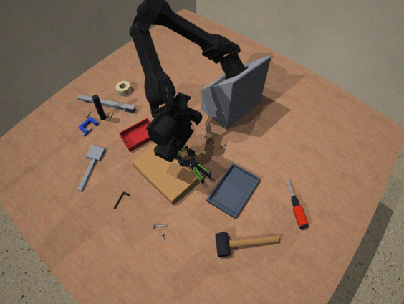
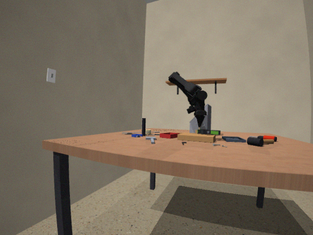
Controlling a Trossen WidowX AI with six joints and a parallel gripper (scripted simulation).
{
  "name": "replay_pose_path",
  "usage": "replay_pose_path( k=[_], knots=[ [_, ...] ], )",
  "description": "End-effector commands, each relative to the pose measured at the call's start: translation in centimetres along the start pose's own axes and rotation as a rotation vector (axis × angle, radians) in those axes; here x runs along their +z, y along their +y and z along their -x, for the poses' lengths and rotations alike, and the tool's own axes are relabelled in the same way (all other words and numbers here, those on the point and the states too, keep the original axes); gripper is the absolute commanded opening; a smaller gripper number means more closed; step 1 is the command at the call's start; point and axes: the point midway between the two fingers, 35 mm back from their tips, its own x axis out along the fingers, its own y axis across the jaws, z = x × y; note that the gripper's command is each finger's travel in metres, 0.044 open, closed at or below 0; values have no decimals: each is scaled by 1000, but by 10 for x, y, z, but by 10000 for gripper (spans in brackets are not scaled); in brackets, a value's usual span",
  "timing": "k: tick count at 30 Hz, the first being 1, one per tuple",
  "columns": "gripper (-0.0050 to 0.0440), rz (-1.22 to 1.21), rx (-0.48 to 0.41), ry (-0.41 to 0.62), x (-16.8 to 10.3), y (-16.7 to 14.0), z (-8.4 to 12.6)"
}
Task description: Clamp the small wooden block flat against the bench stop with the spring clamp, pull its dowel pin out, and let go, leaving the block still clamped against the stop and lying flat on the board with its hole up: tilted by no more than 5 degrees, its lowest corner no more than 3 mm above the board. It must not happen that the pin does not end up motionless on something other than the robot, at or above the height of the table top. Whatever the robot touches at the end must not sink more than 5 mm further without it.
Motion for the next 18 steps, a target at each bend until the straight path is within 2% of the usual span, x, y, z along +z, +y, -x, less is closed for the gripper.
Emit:
replay_pose_path(
  k=[1, 18],
  knots=[
    [0, -97, 4, 3, 0, 0, 3],
    [0, -584, 3, 4, 0, 0, 3]
  ],
)
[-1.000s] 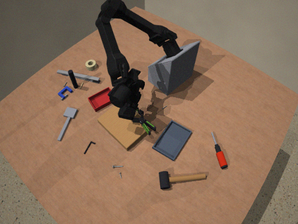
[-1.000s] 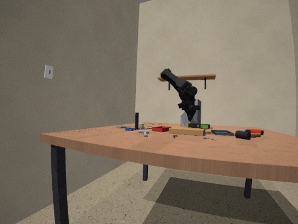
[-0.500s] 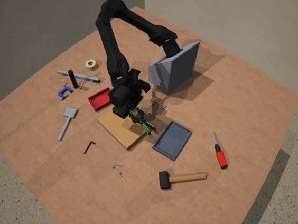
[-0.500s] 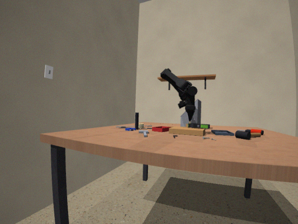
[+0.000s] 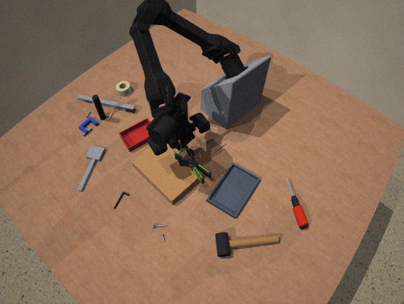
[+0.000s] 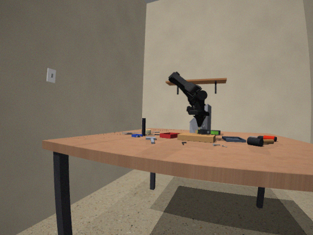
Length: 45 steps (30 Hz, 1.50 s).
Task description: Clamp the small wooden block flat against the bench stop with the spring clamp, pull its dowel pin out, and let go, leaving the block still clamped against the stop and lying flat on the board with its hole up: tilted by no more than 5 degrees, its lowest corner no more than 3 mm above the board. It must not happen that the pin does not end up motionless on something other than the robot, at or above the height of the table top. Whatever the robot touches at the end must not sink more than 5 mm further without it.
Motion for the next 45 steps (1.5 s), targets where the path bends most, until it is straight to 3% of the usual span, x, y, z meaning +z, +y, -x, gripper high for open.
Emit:
replay_pose_path(
  k=[1, 8, 21, 45],
  knots=[
    [0, -105, 1, 4, 0, 0, 3],
    [0, -321, 1, 4, 0, 0, 3],
    [0, -457, 1, 4, 0, 0, 3],
    [0, -221, 1, 4, 0, 0, 4]
  ],
)
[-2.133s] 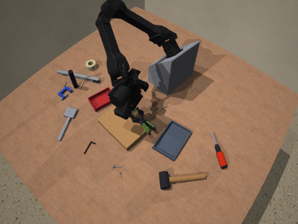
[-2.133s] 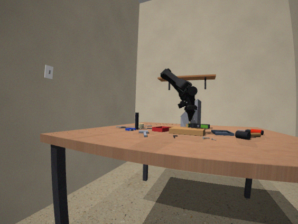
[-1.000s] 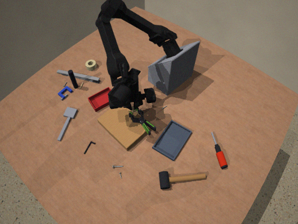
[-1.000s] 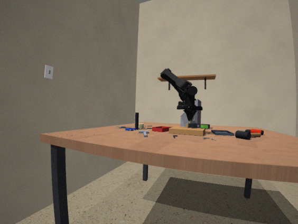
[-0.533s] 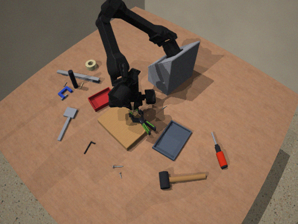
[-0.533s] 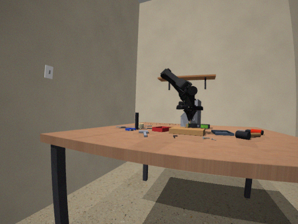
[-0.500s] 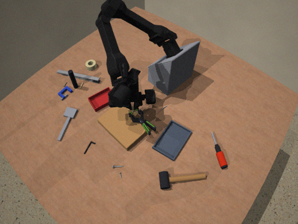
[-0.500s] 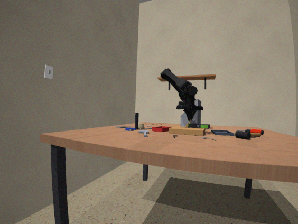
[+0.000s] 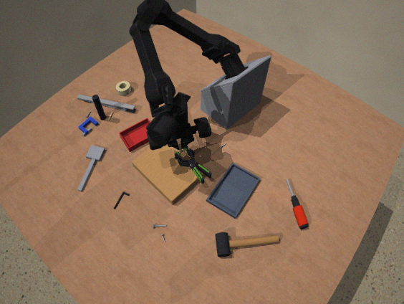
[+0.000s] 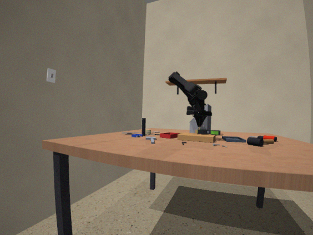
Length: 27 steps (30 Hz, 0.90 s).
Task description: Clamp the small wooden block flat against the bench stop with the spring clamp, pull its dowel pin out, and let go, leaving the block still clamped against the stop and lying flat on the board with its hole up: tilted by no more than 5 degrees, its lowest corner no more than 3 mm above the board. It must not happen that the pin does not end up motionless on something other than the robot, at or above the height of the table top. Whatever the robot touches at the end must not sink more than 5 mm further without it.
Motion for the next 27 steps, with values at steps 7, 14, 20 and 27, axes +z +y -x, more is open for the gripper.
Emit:
replay_pose_path(
  k=[7, 14, 20, 27],
  knots=[
    [0, 239, 2, 4, 0, 0, 3],
    [0, 457, 2, 4, 0, 0, 3],
    [0, 591, 3, 4, 0, 0, 3],
    [0, 817, 3, 3, 0, 0, 4]
  ],
)
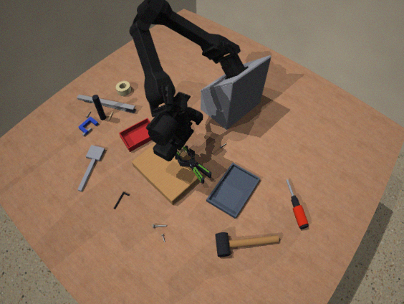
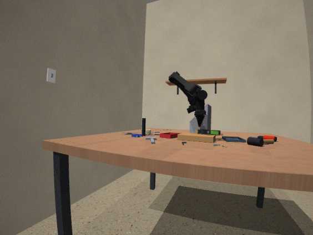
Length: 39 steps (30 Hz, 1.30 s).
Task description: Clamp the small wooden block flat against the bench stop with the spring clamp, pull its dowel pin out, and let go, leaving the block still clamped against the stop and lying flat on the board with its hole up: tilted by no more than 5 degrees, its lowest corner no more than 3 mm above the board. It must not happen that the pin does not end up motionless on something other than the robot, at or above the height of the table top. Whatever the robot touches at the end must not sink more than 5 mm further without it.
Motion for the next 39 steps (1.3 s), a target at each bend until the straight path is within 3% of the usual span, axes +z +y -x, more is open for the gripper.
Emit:
replay_pose_path(
  k=[1, 20, 39],
  knots=[
    [0, 115, 4, 2, 0, 0, 3],
    [0, 460, 4, 1, 0, 0, 3],
    [0, 455, 4, 1, 0, 0, 5]
  ],
)
